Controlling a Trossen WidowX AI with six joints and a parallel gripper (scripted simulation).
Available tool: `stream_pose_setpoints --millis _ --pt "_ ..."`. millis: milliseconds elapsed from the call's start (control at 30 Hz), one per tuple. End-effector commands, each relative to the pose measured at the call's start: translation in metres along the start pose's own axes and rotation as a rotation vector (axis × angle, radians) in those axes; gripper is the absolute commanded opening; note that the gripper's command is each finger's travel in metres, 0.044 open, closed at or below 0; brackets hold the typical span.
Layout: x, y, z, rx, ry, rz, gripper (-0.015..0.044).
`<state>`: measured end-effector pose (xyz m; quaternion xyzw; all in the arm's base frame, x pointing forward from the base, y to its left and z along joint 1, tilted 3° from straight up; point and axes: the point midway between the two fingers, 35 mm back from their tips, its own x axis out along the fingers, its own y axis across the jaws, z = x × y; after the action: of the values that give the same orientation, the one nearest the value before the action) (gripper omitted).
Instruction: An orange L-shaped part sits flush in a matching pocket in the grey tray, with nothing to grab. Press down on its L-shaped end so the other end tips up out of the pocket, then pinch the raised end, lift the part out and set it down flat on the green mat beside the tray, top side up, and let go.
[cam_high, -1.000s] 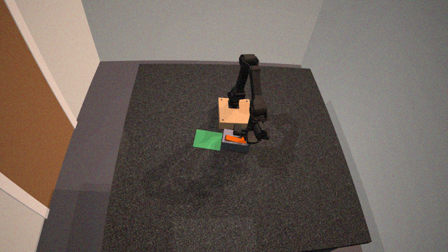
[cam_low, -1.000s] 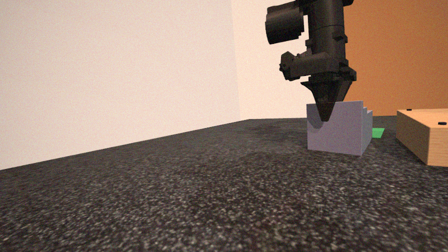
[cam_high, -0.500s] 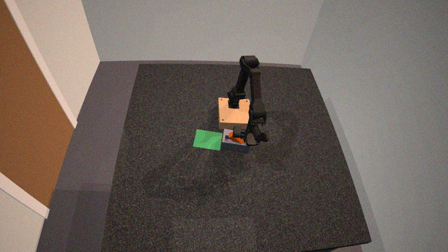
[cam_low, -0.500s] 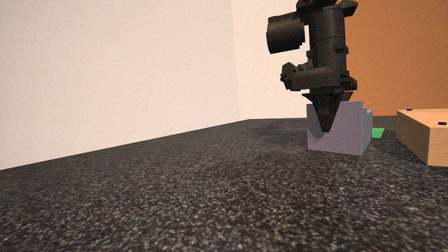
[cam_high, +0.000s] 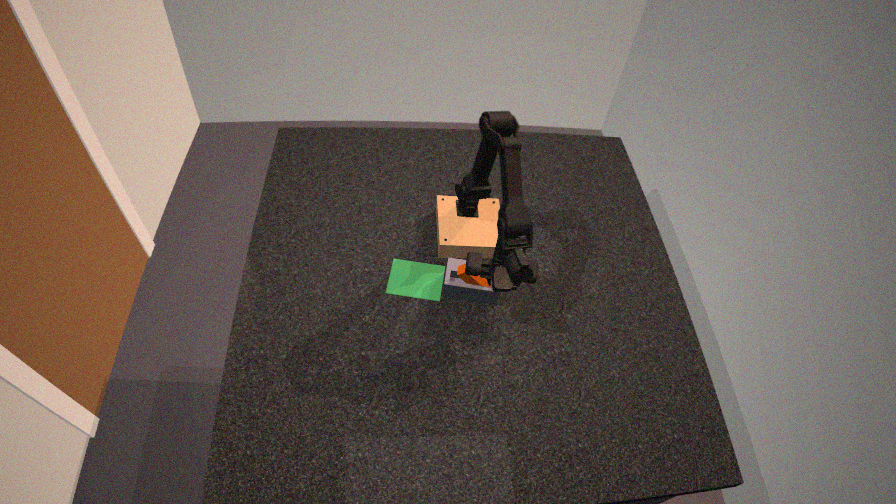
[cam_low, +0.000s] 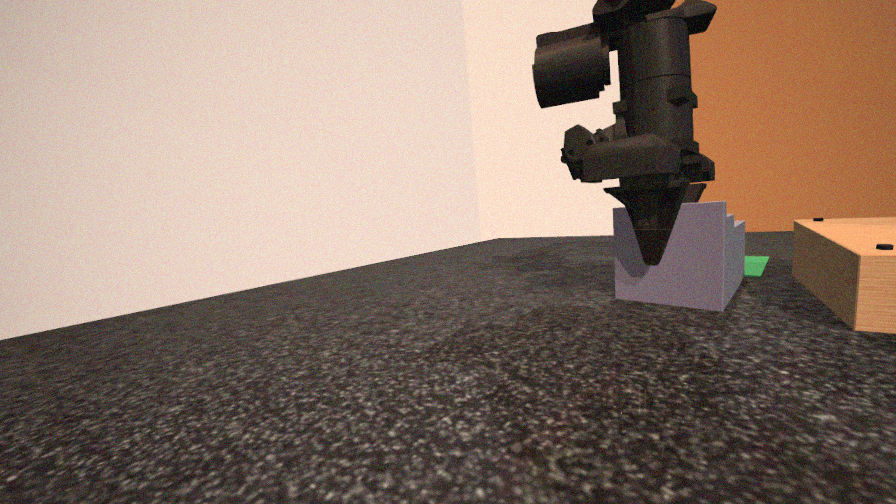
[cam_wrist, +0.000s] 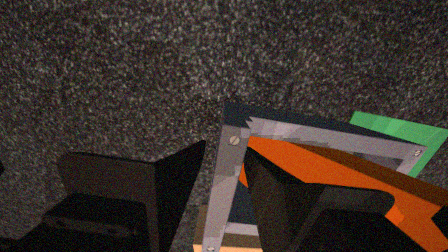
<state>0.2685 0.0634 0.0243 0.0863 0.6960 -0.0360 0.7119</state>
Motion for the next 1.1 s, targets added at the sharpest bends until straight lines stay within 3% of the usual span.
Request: stream_pose_setpoints --millis 0,400,667,1067 --pt "0.0 0.0 0.0 0.0 0.0 0.0 0.018" --pt "-0.02 0.01 0.0 0.005 0.006 -0.006 0.018" --pt "-0.106 0.0 0.0 0.005 0.005 -0.007 0.018" --pt "-0.108 0.001 0.002 0.007 -0.015 0.003 0.018"
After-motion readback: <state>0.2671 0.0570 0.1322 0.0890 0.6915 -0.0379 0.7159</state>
